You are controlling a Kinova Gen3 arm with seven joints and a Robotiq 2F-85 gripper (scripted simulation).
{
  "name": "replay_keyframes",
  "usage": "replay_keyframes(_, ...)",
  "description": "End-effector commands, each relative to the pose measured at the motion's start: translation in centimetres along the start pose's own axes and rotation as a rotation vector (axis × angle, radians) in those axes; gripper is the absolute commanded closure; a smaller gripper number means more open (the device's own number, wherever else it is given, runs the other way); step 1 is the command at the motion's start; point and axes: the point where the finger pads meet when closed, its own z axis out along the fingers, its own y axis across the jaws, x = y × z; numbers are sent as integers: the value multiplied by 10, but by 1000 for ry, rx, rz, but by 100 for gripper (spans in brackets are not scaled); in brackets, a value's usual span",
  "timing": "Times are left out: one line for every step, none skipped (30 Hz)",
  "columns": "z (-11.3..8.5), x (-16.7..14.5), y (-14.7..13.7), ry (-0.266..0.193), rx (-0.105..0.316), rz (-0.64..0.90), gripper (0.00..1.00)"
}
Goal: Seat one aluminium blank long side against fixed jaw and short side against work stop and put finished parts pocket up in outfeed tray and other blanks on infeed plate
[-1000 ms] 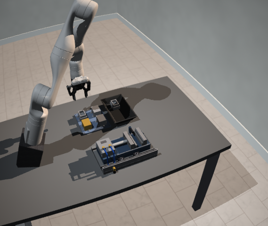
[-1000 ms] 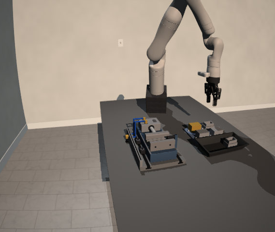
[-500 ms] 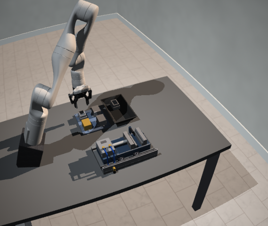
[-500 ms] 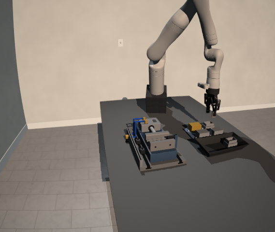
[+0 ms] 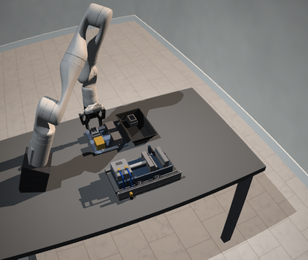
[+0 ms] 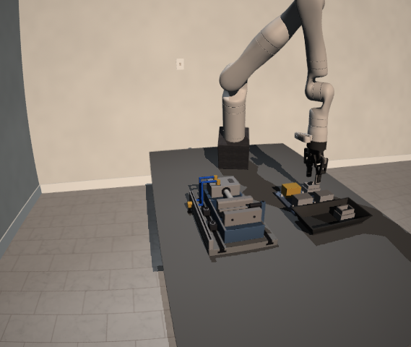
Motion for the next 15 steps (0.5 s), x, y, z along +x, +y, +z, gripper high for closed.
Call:
replay_keyframes(4, 1, 3, 6, -4, -5, 33)
replay_keyframes(4, 1, 3, 6, -4, -5, 33)
replay_keyframes(4, 1, 3, 6, -4, -5, 33)
replay_keyframes(5, 1, 3, 6, -4, -5, 33)
replay_keyframes(5, 1, 3, 6, -4, -5, 33)
replay_keyframes(5, 1, 3, 6, -4, -5, 33)
replay_keyframes(6, 1, 3, 6, -4, -5, 33)
replay_keyframes(6, 1, 3, 6, -4, -5, 33)
replay_keyframes(6, 1, 3, 6, -4, -5, 33)
replay_keyframes(6, 1, 3, 6, -4, -5, 33)
replay_keyframes(6, 1, 3, 6, -4, -5, 33)
replay_keyframes(6, 1, 3, 6, -4, -5, 33)
replay_keyframes(6, 1, 3, 6, -4, -5, 33)
replay_keyframes(6, 1, 3, 6, -4, -5, 33)
replay_keyframes(6, 1, 3, 6, -4, -5, 33)
